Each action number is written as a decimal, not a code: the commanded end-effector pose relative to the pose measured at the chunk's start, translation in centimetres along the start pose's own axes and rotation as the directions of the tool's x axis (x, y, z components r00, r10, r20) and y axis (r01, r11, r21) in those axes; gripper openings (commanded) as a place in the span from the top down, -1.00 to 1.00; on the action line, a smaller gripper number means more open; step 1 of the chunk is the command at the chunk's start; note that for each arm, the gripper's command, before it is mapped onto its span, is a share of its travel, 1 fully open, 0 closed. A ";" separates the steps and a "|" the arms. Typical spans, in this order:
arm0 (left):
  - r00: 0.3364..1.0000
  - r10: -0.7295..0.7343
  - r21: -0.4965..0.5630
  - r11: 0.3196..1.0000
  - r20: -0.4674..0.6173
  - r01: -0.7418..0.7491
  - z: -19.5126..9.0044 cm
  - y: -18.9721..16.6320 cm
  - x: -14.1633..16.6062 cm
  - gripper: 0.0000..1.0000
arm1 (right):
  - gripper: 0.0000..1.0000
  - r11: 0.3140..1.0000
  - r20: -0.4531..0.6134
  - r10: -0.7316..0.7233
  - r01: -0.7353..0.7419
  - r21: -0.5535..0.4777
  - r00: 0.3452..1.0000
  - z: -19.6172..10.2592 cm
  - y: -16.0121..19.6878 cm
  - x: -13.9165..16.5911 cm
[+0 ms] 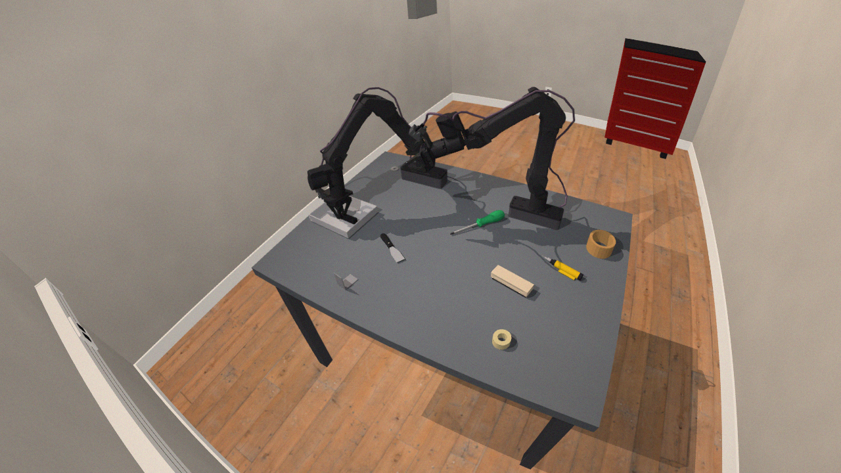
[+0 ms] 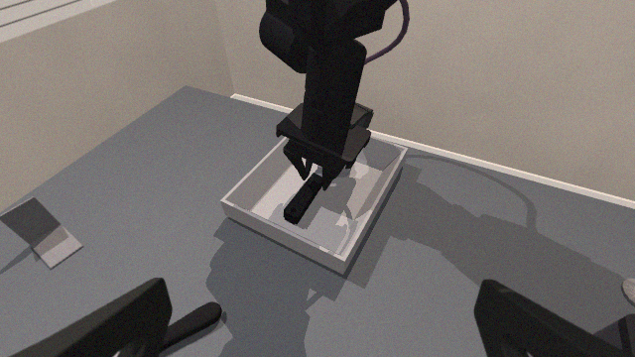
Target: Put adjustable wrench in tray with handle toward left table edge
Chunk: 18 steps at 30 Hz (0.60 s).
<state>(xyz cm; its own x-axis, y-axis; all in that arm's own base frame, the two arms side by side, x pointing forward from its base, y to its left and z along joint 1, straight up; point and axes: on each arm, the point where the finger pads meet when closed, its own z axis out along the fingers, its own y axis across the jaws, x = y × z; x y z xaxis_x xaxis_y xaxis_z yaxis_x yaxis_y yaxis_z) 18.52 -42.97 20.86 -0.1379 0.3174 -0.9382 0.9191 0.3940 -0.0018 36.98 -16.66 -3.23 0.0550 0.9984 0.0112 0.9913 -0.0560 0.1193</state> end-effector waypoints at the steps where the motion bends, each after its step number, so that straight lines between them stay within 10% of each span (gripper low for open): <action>1: 1.000 0.000 0.000 1.000 0.018 0.000 -0.1 0.2 -0.7 -1.00 | 0.32 0.999 0.026 0.006 -0.006 -0.033 1.000 -1.1 0.2 -0.8; 16: 1.000 0.000 0.000 1.000 0.018 0.000 -0.1 0.2 -0.7 -1.00 | 0.32 0.998 0.031 0.005 -0.003 -0.059 1.000 -4.2 0.4 -1.2; 18: 1.000 0.000 0.000 1.000 0.018 0.000 -0.1 0.2 -0.7 -1.00 | -0.13 0.999 0.020 0.006 -0.005 -0.053 1.000 -4.1 0.9 -0.8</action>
<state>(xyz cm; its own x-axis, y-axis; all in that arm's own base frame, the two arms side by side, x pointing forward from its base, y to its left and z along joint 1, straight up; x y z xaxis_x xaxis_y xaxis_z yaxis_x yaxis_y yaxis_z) 18.52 -42.97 20.86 -0.1379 0.3173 -0.9382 0.9191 0.3940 -0.0018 36.50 -17.58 -0.49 0.0694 0.9976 -0.0058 0.9851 -0.0676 0.1582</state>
